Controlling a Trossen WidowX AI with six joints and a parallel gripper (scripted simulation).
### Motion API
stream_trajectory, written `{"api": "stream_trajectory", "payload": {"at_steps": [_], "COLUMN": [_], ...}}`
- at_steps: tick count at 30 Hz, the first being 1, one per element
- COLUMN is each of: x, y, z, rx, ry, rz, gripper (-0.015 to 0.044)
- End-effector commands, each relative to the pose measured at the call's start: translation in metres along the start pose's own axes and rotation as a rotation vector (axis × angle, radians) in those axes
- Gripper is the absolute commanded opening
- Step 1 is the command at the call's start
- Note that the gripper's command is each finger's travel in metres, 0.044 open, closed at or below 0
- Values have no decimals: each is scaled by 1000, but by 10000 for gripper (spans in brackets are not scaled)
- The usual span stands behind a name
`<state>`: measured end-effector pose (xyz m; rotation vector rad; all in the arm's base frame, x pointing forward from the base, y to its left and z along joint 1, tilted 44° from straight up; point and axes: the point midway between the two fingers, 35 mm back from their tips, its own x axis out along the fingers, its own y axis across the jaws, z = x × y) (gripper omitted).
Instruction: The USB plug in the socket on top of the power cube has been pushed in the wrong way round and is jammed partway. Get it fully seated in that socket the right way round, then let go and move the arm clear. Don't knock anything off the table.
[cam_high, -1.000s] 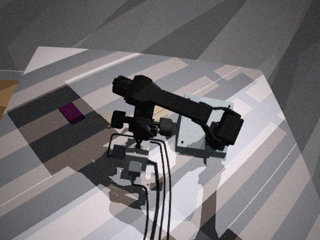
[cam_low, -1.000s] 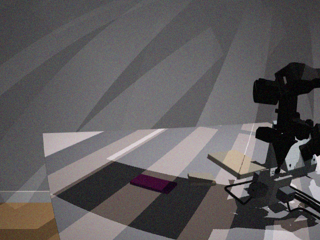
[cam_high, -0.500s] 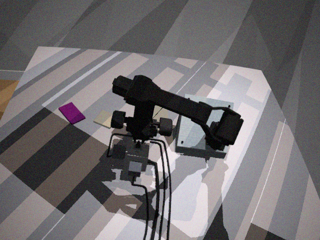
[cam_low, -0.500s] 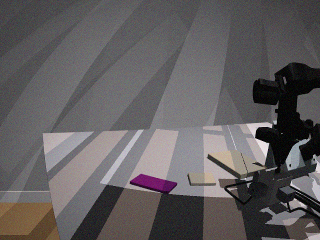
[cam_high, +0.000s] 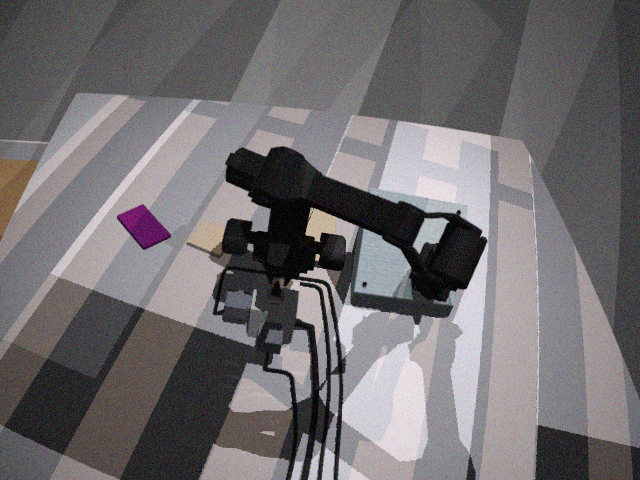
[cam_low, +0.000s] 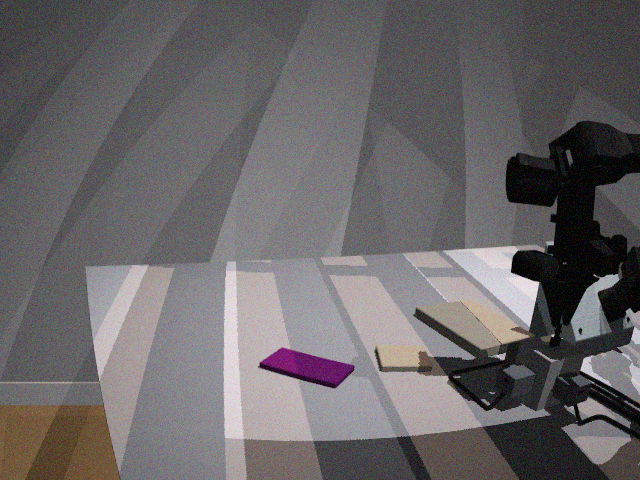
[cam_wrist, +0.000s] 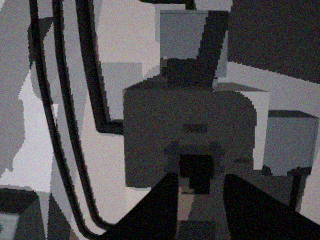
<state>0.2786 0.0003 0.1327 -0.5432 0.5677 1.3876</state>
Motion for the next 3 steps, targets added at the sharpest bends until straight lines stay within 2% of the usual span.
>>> {"api": "stream_trajectory", "payload": {"at_steps": [1, 3], "x": [-5, -7], "y": [-1, -1], "z": [0, 1], "rx": [-5, -5], "ry": [4, 4], "rz": [0, 0], "gripper": [95, 95]}}
